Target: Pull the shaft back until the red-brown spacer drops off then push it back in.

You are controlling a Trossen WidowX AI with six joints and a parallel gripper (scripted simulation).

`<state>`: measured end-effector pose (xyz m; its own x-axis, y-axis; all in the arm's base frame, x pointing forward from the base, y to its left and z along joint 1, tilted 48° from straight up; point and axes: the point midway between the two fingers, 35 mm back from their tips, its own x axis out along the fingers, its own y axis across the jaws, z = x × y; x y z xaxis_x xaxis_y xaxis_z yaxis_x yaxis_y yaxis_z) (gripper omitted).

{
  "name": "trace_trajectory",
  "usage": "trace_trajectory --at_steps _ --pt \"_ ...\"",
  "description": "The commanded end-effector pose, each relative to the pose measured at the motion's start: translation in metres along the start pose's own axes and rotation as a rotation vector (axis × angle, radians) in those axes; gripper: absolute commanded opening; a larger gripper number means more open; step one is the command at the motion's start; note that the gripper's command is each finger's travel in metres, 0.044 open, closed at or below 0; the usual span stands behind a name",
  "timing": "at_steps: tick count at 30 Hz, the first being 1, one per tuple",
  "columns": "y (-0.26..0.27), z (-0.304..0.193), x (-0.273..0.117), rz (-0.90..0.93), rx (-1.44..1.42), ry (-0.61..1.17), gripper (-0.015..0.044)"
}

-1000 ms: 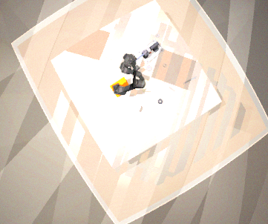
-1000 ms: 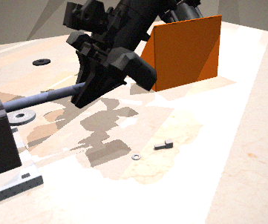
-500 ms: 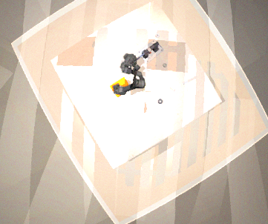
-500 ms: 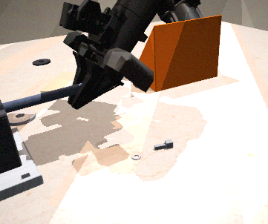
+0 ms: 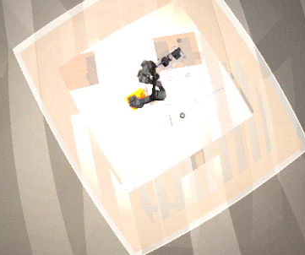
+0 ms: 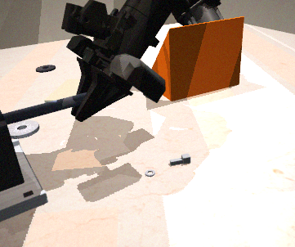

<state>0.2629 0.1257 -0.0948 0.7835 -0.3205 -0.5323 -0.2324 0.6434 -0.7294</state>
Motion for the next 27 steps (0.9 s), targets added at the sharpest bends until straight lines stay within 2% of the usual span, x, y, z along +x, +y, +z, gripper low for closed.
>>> trace_trajectory --at_steps 1,27 --pt "0.0009 0.0027 0.0012 0.003 0.000 -0.004 0.0000" --pt "0.0008 0.0088 0.0073 0.003 0.000 -0.004 0.0000"
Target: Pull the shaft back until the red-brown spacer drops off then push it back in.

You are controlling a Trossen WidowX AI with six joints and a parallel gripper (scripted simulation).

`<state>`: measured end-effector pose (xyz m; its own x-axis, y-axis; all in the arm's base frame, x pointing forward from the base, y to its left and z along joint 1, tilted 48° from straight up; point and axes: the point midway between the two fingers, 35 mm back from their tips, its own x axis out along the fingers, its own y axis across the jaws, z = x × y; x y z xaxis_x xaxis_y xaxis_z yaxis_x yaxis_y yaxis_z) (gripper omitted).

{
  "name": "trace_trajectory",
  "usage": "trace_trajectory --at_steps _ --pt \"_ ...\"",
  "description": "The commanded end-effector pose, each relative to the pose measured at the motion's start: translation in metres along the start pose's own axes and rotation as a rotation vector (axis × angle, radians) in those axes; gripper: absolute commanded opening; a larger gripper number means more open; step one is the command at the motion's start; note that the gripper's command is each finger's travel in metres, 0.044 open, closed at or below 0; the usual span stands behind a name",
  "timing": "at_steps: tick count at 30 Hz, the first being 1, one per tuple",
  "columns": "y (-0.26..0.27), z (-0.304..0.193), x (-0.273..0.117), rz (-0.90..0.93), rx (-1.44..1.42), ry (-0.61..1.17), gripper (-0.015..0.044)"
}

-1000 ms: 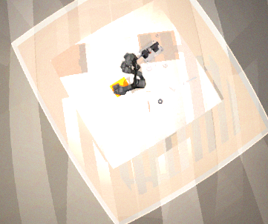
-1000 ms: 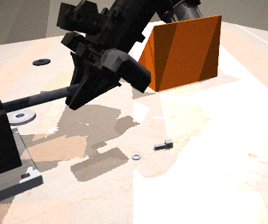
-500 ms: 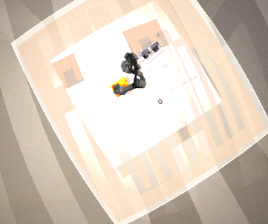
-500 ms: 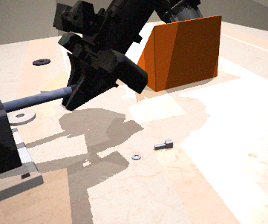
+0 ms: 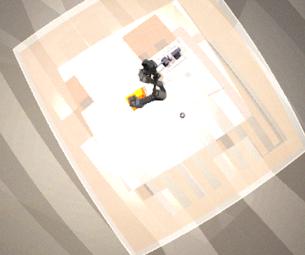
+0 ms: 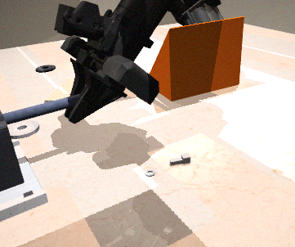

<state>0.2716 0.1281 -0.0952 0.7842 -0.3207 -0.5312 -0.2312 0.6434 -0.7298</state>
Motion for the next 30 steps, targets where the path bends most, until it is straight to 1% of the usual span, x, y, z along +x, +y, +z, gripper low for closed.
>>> trace_trajectory --at_steps 1,30 --pt "0.0009 0.0026 0.0013 0.004 -0.001 -0.004 0.0000" --pt "0.0007 0.0095 0.0081 0.003 -0.001 -0.004 0.0000"
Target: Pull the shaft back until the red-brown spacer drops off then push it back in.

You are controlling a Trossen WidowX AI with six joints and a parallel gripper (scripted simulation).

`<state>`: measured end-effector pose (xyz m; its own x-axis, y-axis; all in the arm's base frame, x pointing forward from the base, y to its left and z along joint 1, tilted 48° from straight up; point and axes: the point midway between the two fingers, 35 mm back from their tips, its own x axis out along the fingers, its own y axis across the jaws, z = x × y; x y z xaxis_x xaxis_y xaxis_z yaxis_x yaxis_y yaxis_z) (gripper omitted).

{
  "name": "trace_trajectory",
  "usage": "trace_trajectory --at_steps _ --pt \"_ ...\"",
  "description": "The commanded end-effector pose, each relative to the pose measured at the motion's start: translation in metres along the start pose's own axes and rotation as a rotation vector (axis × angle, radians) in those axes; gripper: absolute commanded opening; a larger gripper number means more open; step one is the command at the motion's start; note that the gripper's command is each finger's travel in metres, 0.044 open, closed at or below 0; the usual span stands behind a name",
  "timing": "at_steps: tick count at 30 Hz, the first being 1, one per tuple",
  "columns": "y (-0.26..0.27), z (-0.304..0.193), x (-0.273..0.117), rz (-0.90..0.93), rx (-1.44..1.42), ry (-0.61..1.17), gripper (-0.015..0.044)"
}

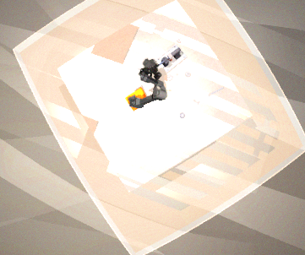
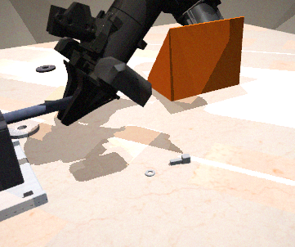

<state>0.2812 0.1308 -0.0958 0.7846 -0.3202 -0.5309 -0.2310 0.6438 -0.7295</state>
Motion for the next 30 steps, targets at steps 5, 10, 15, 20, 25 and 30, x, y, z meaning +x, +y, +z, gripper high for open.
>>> trace_trajectory --at_steps 5,10,15,20,25,30 --pt "0.0008 0.0034 0.0023 0.003 -0.001 -0.003 0.0000" --pt "0.0007 0.0046 0.0035 0.003 -0.001 -0.003 0.0000" --pt "0.0007 0.0058 0.0047 0.003 -0.001 -0.003 0.0000" --pt "0.0007 0.0070 0.0058 0.003 -0.001 -0.003 0.0000" --pt "0.0006 0.0082 0.0070 0.003 -0.001 -0.004 0.0000" --pt "0.0006 0.0094 0.0082 0.003 -0.001 -0.004 0.0000"
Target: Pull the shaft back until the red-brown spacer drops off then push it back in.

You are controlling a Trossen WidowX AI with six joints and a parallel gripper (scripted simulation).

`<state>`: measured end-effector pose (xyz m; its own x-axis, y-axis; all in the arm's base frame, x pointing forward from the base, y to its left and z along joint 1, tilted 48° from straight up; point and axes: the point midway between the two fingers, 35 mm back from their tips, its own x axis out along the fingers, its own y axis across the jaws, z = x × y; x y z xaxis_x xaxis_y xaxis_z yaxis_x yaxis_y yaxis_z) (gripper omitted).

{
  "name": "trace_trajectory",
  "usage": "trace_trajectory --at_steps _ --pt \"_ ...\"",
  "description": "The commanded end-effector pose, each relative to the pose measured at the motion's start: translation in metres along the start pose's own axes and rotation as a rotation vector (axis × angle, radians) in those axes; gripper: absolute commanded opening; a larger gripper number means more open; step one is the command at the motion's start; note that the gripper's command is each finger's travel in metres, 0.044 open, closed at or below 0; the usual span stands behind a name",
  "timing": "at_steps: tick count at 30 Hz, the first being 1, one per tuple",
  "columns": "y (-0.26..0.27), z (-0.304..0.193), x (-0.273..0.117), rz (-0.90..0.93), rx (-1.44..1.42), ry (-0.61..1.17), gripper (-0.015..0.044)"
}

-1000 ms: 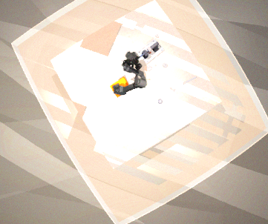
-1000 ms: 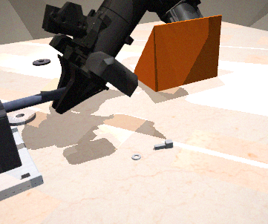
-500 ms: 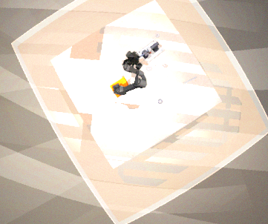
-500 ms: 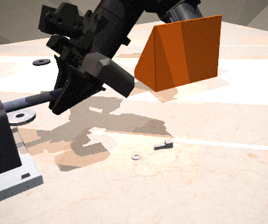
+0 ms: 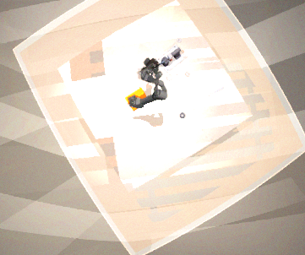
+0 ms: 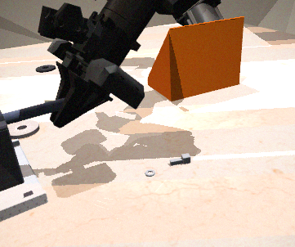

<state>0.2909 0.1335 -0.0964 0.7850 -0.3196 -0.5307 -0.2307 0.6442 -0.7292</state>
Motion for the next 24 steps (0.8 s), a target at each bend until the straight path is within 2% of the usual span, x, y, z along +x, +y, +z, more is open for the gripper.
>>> trace_trajectory --at_steps 1,24 --pt "0.0007 0.0024 0.0014 0.003 -0.001 -0.003 0.0000" --pt "0.0006 0.0079 0.0068 0.002 -0.001 -0.003 0.0000"
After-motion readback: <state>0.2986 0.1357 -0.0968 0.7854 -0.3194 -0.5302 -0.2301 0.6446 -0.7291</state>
